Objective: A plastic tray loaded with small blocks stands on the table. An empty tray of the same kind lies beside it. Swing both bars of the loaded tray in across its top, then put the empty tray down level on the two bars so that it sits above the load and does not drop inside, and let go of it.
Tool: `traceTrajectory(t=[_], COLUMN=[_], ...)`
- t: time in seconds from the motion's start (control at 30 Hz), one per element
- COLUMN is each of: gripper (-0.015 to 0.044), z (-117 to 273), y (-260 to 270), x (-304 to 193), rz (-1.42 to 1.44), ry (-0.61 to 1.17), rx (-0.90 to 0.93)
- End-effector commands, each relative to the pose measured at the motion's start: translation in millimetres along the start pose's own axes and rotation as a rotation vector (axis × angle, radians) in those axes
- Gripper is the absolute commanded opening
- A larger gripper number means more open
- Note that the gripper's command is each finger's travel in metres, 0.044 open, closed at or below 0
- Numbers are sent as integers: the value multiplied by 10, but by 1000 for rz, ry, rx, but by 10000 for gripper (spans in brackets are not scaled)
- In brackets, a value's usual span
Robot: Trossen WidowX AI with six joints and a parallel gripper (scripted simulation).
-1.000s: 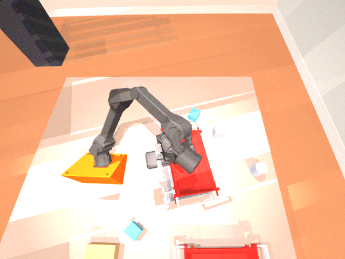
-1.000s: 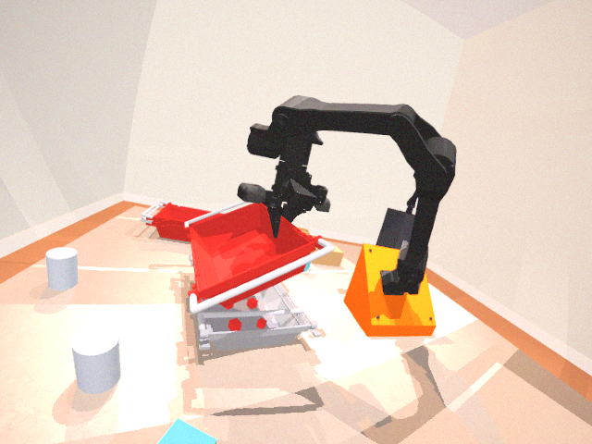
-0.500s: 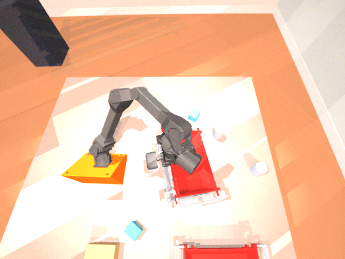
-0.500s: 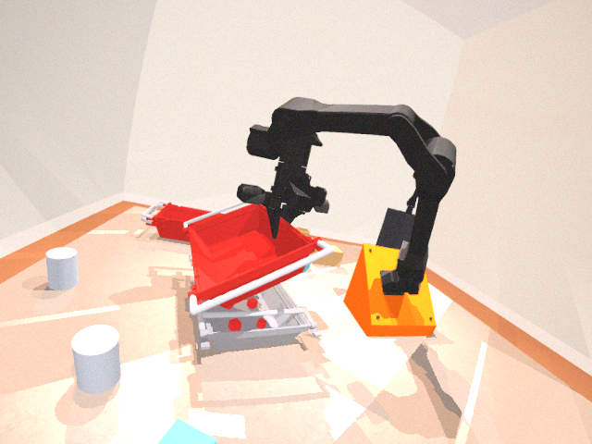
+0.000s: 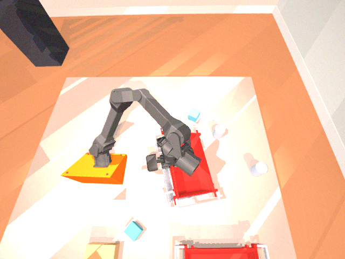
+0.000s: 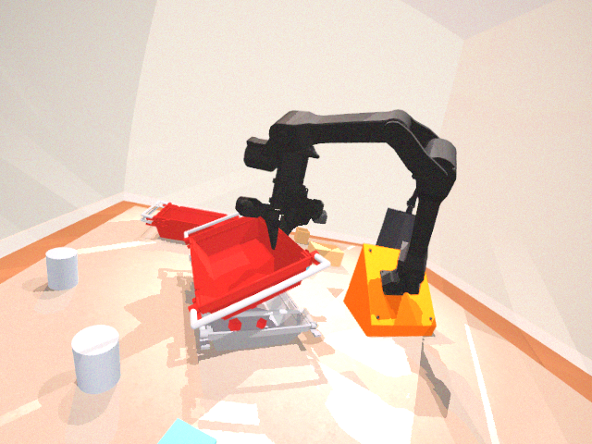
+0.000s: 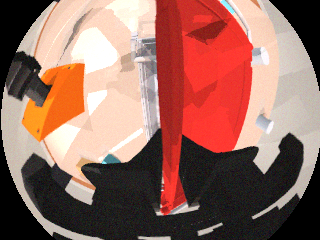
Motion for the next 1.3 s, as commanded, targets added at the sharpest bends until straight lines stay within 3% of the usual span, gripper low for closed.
traceTrajectory(t=[0.0, 1.27], gripper=[0, 0], z=[49, -299], y=[-19, 202], x=[-1, 15], rz=[0, 0], ry=[13, 12], rx=[-33, -33])
Point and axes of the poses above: the point midway between the two fingers, 35 mm back from their tips, its own z axis back along the fingers, its own y axis across the jaws, x = y × z, the point moved 1 cm from there along z, back along the fingers, and after that the axes turned 6 degrees about z, right-handed, at the moved point
